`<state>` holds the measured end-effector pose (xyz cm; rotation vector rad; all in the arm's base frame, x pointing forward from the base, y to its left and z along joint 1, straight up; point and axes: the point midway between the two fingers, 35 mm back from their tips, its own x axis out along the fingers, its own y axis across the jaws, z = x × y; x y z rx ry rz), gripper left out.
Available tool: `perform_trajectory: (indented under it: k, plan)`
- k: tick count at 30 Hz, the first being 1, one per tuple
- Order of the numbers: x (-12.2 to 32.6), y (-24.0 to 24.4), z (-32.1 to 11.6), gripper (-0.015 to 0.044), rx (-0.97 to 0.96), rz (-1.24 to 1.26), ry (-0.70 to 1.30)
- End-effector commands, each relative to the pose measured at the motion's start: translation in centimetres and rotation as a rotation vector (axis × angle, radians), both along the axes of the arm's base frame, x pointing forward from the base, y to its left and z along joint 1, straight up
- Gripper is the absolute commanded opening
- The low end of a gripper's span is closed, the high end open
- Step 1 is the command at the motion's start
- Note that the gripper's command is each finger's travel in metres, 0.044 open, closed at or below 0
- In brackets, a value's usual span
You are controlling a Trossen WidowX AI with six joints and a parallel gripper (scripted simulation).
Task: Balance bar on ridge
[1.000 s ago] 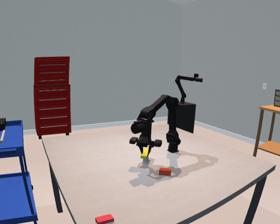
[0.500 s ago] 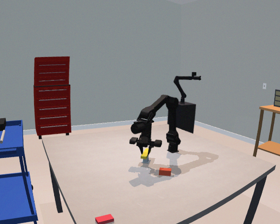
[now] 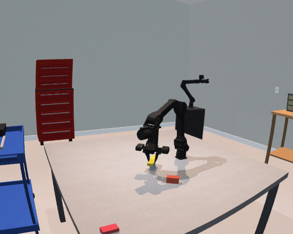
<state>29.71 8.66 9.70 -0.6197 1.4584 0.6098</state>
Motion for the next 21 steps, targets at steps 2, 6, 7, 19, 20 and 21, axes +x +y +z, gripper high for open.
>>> perform_trajectory:
  k: [2,6,7,19,20,21]
  plan:
    - [0.02,0.05,-0.06,0.0,0.004,-0.002,0.0]
    - [0.02,0.05,-0.1,0.0,0.004,-0.002,0.0]
    - [0.02,0.05,-0.1,0.0,0.004,-0.002,0.0]
    - [0.0,0.05,-0.21,0.0,0.004,-0.002,0.0]
    - [0.0,0.05,-0.22,0.0,0.004,-0.002,0.0]
    - [0.0,0.05,-0.22,0.0,0.004,-0.002,0.0]
